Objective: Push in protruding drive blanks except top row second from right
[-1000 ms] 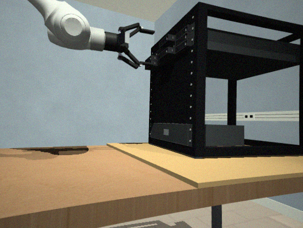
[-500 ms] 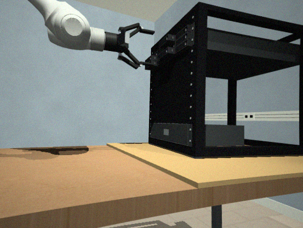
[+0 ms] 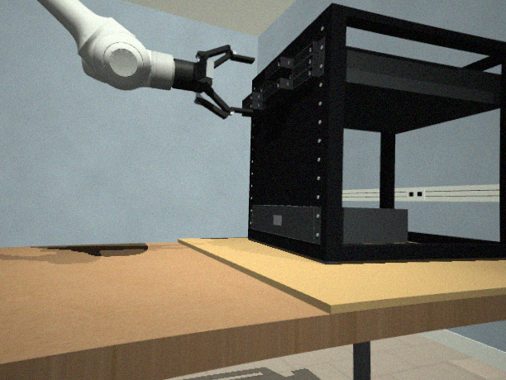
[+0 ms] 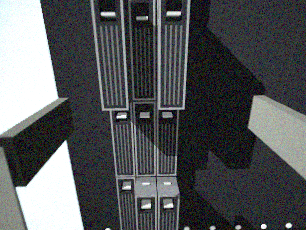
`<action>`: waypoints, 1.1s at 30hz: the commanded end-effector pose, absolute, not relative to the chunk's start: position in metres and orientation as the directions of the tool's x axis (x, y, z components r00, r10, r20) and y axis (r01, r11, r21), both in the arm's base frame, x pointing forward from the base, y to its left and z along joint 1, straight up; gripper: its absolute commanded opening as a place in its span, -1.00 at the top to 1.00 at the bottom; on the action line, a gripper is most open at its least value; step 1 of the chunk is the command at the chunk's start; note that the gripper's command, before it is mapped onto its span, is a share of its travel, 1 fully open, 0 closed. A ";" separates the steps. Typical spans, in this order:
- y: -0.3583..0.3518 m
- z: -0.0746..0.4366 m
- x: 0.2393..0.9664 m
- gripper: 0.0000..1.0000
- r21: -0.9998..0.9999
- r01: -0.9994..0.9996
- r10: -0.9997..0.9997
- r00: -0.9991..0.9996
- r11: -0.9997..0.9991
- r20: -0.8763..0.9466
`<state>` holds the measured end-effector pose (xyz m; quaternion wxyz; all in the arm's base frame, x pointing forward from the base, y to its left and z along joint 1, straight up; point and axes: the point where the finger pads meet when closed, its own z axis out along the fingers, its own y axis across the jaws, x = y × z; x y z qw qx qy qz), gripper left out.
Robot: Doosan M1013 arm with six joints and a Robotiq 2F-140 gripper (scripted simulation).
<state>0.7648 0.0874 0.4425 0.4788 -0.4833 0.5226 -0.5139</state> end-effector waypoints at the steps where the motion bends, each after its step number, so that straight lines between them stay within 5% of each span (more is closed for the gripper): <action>1: 0.103 0.447 0.768 -1.00 -1.000 -0.004 -0.997 -0.080 0.006 -0.005; 33: 0.252 0.442 0.783 -1.00 -1.000 -0.004 -0.997 -0.080 0.006 -0.005</action>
